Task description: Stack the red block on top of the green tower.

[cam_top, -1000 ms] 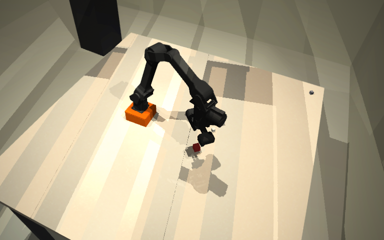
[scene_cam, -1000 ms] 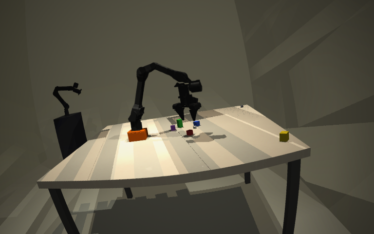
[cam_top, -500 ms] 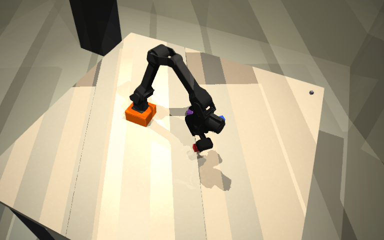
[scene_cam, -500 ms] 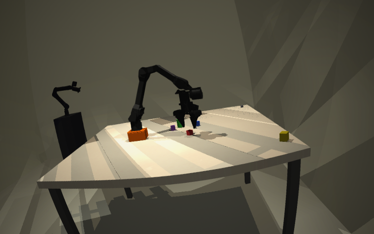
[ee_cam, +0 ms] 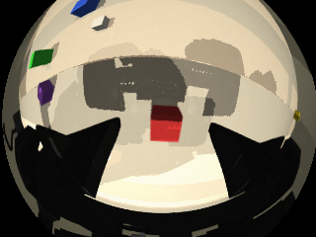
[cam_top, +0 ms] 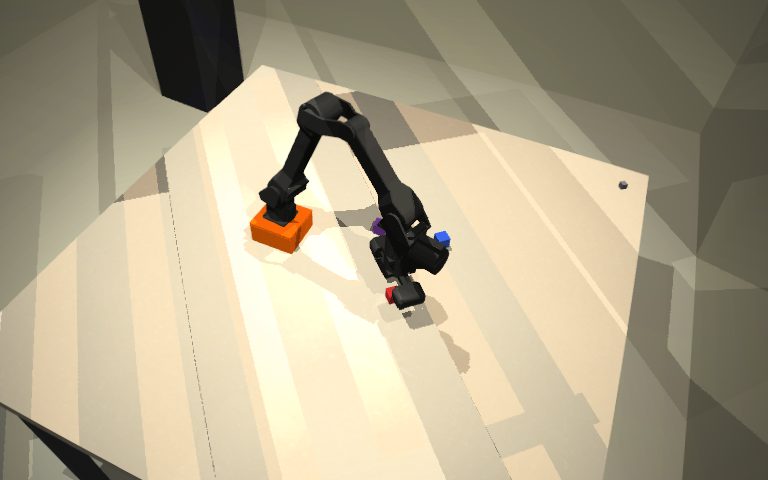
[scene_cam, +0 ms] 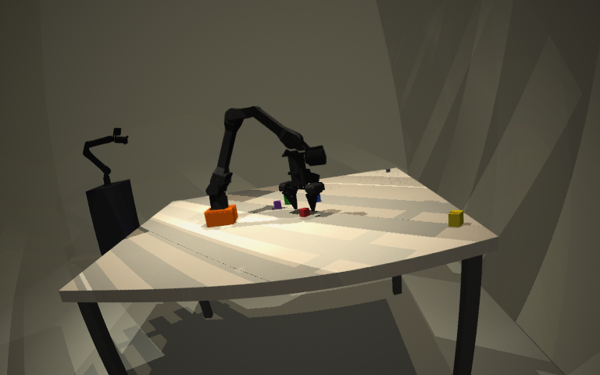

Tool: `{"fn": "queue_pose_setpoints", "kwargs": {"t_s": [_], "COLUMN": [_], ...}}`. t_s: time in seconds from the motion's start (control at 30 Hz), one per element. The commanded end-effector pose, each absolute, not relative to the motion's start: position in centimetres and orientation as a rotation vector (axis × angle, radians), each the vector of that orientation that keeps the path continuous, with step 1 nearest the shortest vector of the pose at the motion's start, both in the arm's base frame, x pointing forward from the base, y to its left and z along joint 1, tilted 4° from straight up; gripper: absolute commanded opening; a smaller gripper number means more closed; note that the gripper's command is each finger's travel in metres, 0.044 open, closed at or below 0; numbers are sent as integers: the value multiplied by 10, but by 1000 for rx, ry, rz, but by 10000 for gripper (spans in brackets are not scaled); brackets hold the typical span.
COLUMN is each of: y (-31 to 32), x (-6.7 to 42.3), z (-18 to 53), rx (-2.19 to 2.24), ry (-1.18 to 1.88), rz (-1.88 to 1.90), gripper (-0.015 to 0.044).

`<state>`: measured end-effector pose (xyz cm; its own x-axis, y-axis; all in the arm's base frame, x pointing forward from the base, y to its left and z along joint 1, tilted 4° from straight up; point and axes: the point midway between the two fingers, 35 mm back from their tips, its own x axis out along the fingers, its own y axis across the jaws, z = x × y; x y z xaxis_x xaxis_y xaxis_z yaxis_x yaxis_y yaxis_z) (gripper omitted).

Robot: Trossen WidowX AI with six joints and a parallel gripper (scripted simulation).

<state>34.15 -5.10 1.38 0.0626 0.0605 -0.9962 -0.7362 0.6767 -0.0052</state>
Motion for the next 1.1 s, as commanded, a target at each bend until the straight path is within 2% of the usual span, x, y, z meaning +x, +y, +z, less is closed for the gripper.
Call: {"fn": "queue_pose_setpoints", "kwargs": {"t_s": [0.0,0.63,1.07], "y": [-51,-51,-51], "x": [341,341,341], "z": [6,-1,-1], "rx": [-613,-613,-613], "ry": [1397,1397,1397], "rz": [659,659,659], "gripper": [440,440,99]}}
